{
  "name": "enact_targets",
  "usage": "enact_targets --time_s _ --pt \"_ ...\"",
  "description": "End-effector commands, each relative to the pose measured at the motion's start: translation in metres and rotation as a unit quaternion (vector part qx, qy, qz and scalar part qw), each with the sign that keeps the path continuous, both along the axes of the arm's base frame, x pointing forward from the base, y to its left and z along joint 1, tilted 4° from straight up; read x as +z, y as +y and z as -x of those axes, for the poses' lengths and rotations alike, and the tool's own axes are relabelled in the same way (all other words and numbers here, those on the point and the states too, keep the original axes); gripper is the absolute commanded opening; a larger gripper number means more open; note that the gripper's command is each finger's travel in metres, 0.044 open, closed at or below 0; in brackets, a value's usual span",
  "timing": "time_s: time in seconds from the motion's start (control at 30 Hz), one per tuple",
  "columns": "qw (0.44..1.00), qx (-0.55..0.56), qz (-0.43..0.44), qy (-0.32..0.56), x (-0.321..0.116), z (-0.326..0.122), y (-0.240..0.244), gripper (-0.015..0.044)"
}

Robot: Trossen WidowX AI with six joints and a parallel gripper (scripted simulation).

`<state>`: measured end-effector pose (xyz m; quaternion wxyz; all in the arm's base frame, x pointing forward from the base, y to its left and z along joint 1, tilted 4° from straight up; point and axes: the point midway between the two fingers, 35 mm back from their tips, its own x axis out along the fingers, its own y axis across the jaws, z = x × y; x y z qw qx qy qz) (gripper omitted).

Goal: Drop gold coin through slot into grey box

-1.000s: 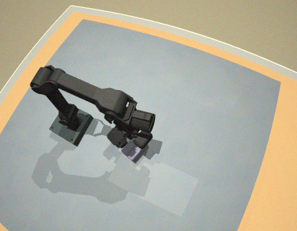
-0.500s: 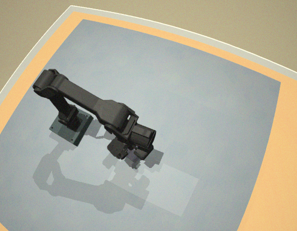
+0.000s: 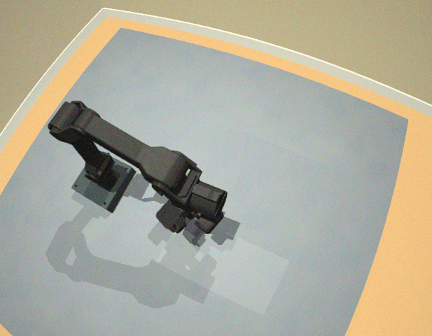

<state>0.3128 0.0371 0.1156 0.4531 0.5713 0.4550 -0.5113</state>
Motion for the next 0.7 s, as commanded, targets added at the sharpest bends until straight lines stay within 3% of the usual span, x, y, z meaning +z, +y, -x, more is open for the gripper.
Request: enact_targets --time_s 0.0,0.67 --pt "1.0 -0.001 0.0 -0.001 0.0003 -0.0004 -0.0009 0.0" --pt "1.0 -0.001 0.0 -0.002 -0.0012 -0.0019 -0.0029 0.0"
